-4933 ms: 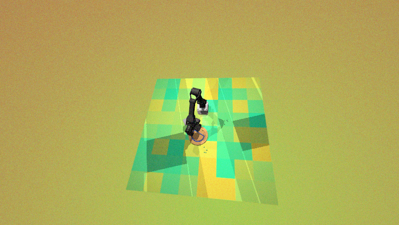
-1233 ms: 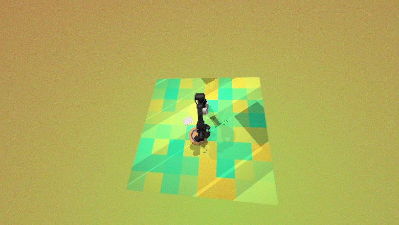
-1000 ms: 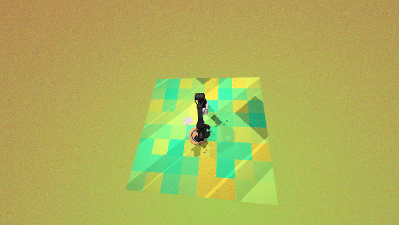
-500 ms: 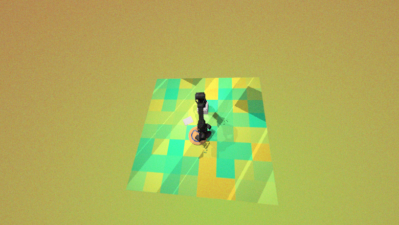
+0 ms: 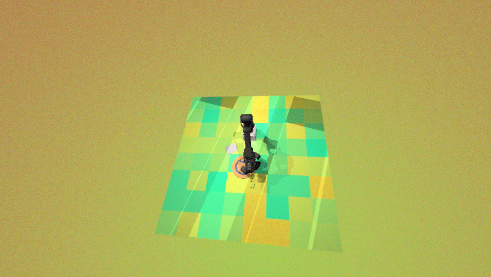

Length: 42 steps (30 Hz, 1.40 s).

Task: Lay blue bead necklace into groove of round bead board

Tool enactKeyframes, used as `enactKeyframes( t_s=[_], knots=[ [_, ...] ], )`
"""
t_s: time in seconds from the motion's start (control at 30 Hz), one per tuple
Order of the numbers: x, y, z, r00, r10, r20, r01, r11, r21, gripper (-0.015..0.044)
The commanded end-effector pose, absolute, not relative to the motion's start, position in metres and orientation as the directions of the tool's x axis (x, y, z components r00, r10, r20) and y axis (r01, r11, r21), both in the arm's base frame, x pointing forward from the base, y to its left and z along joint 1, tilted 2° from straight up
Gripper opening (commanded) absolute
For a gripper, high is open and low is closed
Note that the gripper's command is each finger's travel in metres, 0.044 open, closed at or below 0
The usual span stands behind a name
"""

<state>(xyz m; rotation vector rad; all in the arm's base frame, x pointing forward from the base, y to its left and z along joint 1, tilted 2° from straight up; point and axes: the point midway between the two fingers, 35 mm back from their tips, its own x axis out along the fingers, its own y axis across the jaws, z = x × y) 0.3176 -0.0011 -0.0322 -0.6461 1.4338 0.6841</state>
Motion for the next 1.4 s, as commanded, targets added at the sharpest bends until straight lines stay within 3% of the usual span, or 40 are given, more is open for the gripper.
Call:
enactKeyframes(
  t_s=[0.0,0.37,1.07,1.37],
  knots=[
    [0.318,-0.001,-0.032,0.020,0.034,-0.999,-0.755,0.656,0.008,0.0157],
    [0.317,-0.001,-0.031,0.017,0.035,-0.999,-0.755,0.656,0.010,0.0440],
    [0.317,-0.001,-0.027,0.018,0.037,-0.999,-0.753,0.658,0.011,0.0440],
    [0.294,-0.053,-0.012,0.016,0.031,-0.999,-0.852,0.524,0.003,0.0204]
  ],
)
